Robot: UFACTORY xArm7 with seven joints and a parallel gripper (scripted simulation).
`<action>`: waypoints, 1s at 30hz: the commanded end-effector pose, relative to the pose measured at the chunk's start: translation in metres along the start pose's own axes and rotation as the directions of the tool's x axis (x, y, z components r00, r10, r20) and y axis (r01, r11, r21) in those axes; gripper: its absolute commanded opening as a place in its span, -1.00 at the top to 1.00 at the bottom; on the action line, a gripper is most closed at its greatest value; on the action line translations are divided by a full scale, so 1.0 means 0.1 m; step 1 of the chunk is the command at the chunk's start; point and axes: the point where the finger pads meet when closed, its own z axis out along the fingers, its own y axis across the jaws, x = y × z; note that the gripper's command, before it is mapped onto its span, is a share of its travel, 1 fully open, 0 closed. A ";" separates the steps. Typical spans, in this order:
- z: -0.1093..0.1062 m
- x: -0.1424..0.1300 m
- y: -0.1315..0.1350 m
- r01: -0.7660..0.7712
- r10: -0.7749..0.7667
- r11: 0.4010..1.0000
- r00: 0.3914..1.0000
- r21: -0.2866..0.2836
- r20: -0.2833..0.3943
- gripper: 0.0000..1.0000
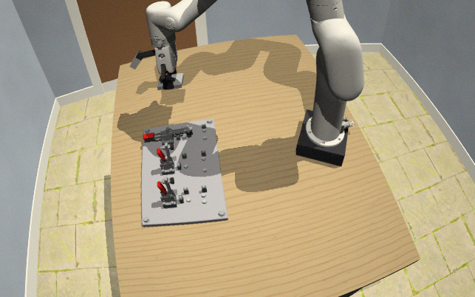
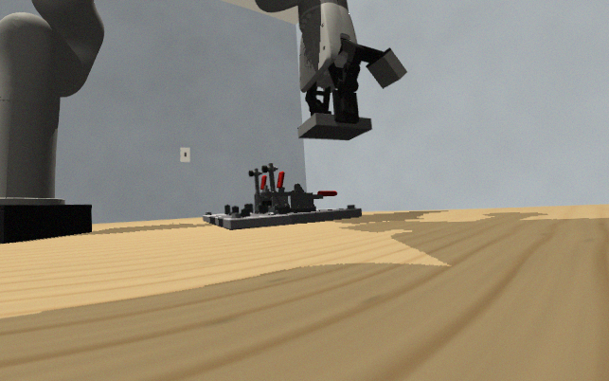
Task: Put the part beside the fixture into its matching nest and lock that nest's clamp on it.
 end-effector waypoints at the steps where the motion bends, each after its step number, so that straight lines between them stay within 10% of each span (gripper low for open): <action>1: -0.02 0.02 0.01 0.000 0.000 1.000 1.000 -0.001 -0.005 1.00; 30: -0.01 -0.01 0.01 0.124 -0.124 0.992 0.992 -0.002 -0.005 1.00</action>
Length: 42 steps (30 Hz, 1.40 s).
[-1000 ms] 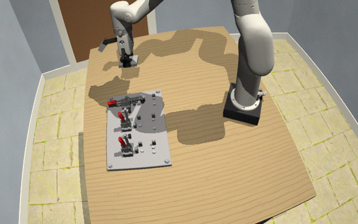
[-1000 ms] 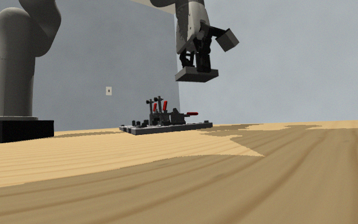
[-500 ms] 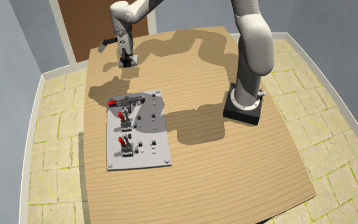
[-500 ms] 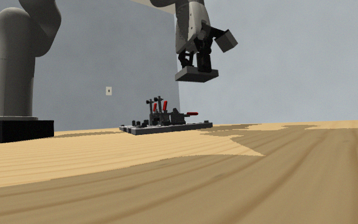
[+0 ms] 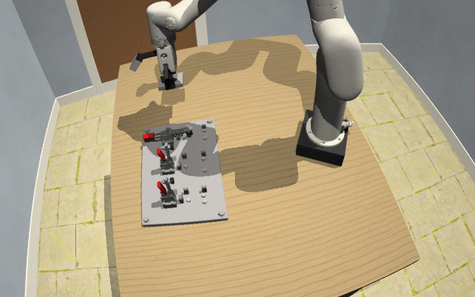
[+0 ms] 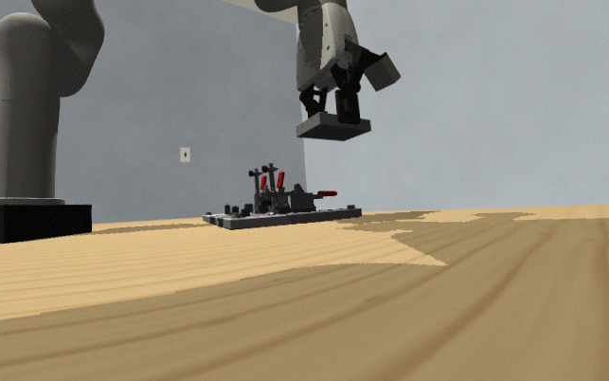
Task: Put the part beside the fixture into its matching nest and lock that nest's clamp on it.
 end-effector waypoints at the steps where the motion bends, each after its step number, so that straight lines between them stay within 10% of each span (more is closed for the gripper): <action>1: -0.01 -0.01 0.01 0.000 0.000 1.000 1.000 -0.002 -0.004 1.00; 42: 0.24 -0.55 0.01 0.000 0.000 1.000 1.000 -0.002 -0.004 1.00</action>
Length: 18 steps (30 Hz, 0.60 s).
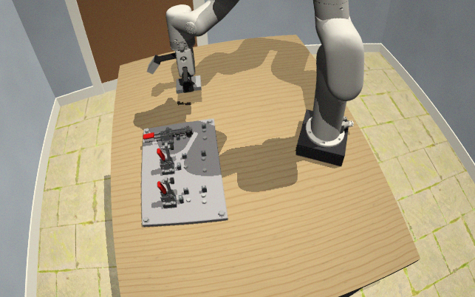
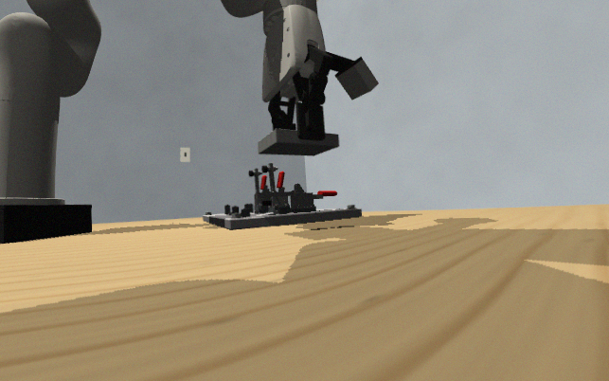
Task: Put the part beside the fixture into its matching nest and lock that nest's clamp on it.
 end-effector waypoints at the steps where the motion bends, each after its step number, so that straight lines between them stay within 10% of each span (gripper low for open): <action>1: 0.00 -0.01 0.01 0.000 0.000 1.000 1.000 -0.002 -0.005 1.00; 18: 0.01 -0.05 0.01 0.000 0.000 1.000 1.000 -0.002 -0.005 1.00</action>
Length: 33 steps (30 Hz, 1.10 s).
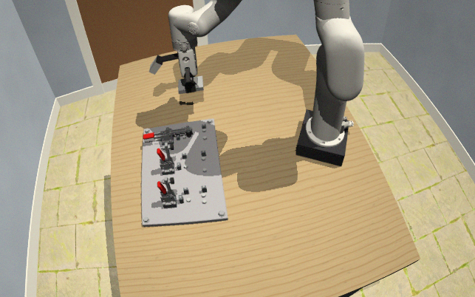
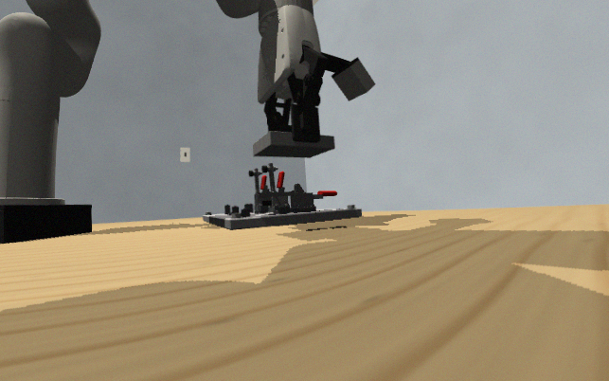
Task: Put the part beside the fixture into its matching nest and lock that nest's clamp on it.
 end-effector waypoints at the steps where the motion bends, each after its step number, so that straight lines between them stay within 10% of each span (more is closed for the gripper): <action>1: -0.01 0.01 0.01 0.000 0.000 1.000 1.000 -0.002 -0.004 1.00; 33: -0.01 0.01 -0.11 0.000 0.000 1.000 1.000 -0.002 -0.004 1.00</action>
